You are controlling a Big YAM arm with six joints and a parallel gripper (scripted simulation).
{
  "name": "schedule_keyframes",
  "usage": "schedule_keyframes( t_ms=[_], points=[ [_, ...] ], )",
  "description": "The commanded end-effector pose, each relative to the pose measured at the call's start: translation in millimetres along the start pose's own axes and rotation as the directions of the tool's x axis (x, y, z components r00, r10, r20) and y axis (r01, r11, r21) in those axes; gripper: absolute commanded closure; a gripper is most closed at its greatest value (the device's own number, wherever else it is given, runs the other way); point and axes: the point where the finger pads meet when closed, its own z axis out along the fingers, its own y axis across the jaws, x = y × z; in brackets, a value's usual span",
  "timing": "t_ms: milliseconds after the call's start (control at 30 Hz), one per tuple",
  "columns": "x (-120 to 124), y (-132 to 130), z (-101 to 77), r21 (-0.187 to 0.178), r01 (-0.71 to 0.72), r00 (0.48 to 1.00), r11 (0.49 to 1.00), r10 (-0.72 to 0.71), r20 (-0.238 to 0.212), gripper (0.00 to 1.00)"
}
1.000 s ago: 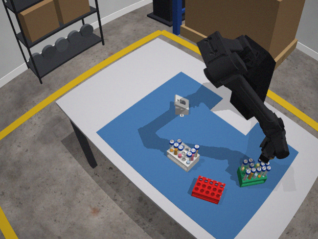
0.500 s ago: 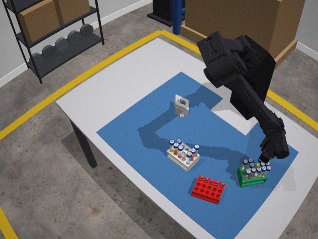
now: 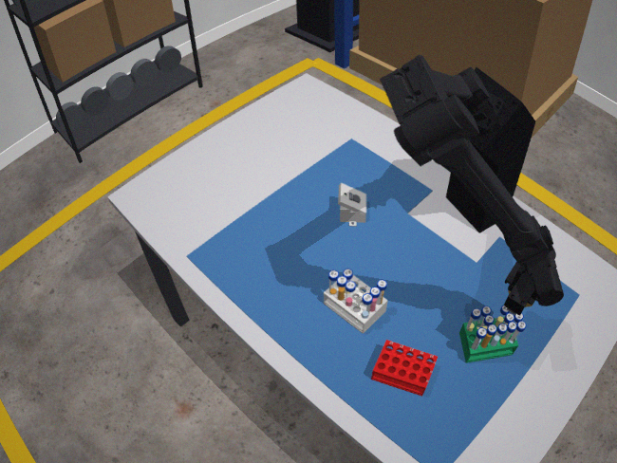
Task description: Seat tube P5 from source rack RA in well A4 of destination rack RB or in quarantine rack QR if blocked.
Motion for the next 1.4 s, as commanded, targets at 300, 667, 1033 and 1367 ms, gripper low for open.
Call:
schedule_keyframes(
  t_ms=[300,667,1033,1367],
  points=[
    [-6,9,-23.3,-0.023,-0.009,1.0,1.0,0.01,0.021,1.0],
    [-8,9,-32.3,-0.024,-0.01,1.0,1.0,0.011,0.021,1.0],
    [-8,9,-43.4,-0.025,-0.012,1.0,1.0,0.012,0.023,1.0],
    [-3,5,-50.9,-0.02,-0.007,1.0,1.0,0.007,0.018,1.0]
  ],
)
